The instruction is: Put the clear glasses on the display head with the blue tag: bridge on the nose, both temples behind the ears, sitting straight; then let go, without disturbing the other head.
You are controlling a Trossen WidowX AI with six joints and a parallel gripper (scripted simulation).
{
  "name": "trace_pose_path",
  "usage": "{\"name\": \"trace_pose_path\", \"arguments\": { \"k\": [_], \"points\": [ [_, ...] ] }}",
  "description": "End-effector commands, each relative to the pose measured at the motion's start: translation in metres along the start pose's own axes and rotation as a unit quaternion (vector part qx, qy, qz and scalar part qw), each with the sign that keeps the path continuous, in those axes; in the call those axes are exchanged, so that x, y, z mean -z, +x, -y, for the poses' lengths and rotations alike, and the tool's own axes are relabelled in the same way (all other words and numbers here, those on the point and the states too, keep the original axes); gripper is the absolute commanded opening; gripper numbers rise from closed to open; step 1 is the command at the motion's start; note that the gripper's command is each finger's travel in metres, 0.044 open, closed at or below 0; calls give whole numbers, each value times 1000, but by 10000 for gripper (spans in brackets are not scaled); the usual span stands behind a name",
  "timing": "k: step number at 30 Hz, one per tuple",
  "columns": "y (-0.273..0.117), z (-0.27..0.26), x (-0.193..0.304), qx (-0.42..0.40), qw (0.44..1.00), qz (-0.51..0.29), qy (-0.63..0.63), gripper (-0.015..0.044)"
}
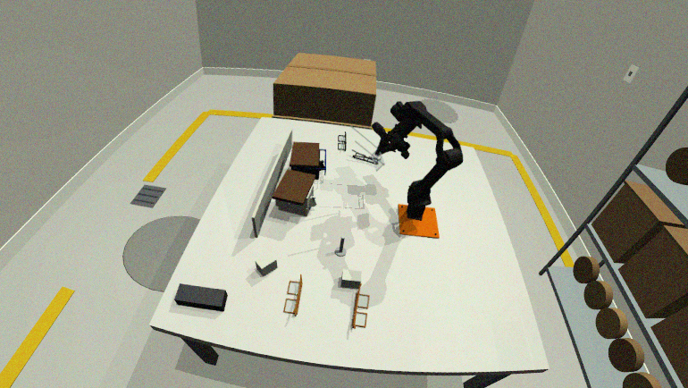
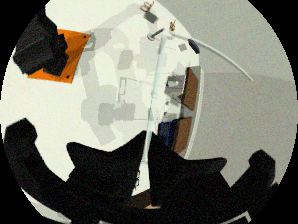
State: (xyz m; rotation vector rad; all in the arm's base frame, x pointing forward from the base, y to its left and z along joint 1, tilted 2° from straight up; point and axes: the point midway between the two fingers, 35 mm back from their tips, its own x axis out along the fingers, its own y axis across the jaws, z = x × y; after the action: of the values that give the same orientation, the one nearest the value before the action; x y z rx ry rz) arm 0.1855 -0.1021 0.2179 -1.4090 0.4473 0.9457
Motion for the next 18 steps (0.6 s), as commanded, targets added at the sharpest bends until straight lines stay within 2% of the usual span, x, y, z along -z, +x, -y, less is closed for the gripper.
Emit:
{"name": "trace_pose_path", "arguments": {
  "k": [1,18],
  "points": [
    [10,2,-5,-30,999,14,19,0],
    [44,8,-30,-136,988,37,66,0]
  ]
}}
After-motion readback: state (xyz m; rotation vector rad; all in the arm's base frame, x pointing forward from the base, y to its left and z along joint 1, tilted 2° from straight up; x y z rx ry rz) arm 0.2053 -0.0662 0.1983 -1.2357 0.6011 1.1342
